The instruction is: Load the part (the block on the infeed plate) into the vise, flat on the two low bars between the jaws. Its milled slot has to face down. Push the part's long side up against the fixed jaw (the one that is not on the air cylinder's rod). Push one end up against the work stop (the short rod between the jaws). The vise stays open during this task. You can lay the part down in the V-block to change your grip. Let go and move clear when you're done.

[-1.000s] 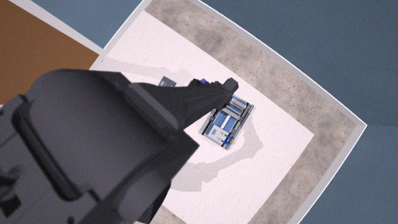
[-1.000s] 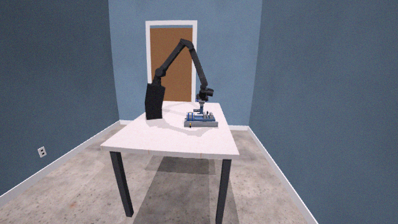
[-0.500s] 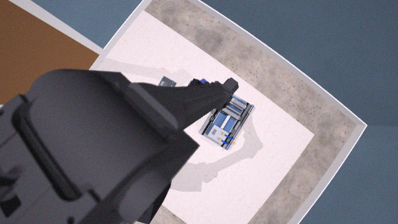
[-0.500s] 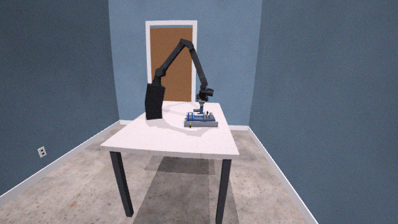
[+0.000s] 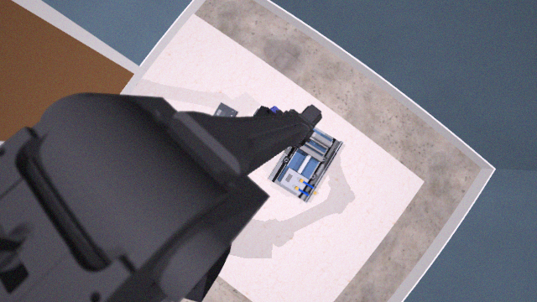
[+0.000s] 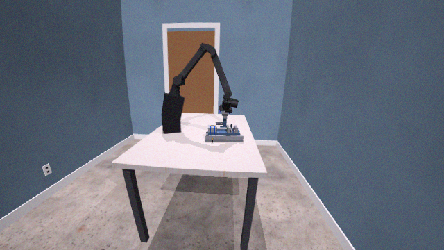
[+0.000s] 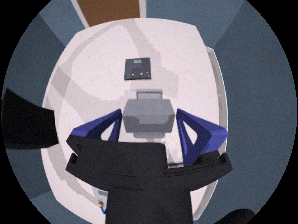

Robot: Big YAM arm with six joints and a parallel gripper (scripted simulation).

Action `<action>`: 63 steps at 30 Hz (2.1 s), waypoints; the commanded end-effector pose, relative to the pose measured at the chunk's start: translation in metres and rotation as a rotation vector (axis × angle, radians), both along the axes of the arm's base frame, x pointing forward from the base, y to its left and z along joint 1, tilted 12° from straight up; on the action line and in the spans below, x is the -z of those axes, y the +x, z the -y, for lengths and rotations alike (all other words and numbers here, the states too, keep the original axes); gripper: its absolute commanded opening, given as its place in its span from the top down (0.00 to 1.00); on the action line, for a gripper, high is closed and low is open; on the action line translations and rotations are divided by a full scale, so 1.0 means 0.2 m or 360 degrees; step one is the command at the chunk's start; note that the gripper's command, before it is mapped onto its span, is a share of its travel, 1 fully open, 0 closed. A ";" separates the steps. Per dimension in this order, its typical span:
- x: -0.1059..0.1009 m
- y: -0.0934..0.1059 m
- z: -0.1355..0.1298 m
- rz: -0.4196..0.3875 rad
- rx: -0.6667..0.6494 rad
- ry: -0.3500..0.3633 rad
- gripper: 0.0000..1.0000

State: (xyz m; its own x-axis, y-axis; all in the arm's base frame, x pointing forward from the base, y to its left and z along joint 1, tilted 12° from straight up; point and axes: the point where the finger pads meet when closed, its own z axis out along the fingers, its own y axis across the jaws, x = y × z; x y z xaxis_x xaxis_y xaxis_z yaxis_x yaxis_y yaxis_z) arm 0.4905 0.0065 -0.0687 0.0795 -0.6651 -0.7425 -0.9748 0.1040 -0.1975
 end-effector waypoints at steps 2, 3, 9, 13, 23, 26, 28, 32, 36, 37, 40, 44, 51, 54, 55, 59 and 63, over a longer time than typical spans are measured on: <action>0.00 0.05 -0.02 0.0013 -0.0002 0.0000 0.19; 0.00 0.05 -0.02 0.0013 -0.0002 0.0000 0.19; 0.00 0.05 -0.02 0.0013 -0.0002 0.0000 0.19; 0.00 0.05 -0.02 0.0012 -0.0002 0.0000 0.19; 0.02 0.05 -0.02 0.0006 -0.0003 0.0001 0.19; 0.02 0.05 -0.02 0.0006 -0.0003 0.0001 0.19; 0.03 0.05 -0.02 0.0006 -0.0004 0.0001 0.19; 0.03 0.04 -0.02 0.0006 -0.0004 0.0001 0.19; 0.04 0.03 -0.03 -0.0005 -0.0004 -0.0008 0.19; 0.05 0.02 -0.03 -0.0011 -0.0004 -0.0010 0.19; 0.02 0.02 -0.03 0.0002 -0.0002 -0.0024 0.19; -0.02 0.02 -0.03 0.0023 0.0003 -0.0046 0.19; -0.01 0.02 -0.03 0.0014 0.0010 -0.0071 0.19; -0.01 0.02 -0.03 0.0013 0.0012 -0.0089 0.19; 0.01 0.01 -0.03 0.0000 0.0013 -0.0093 0.19; -0.03 0.03 -0.03 0.0020 0.0020 -0.0127 0.19; 0.02 0.01 -0.03 -0.0014 0.0026 -0.0153 0.19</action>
State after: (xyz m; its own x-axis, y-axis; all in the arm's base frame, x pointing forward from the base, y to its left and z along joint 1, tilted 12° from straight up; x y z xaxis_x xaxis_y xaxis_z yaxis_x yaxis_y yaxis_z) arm 0.4934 0.0065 -0.0703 0.0750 -0.7319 -0.6773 -0.9728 0.0957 -0.2111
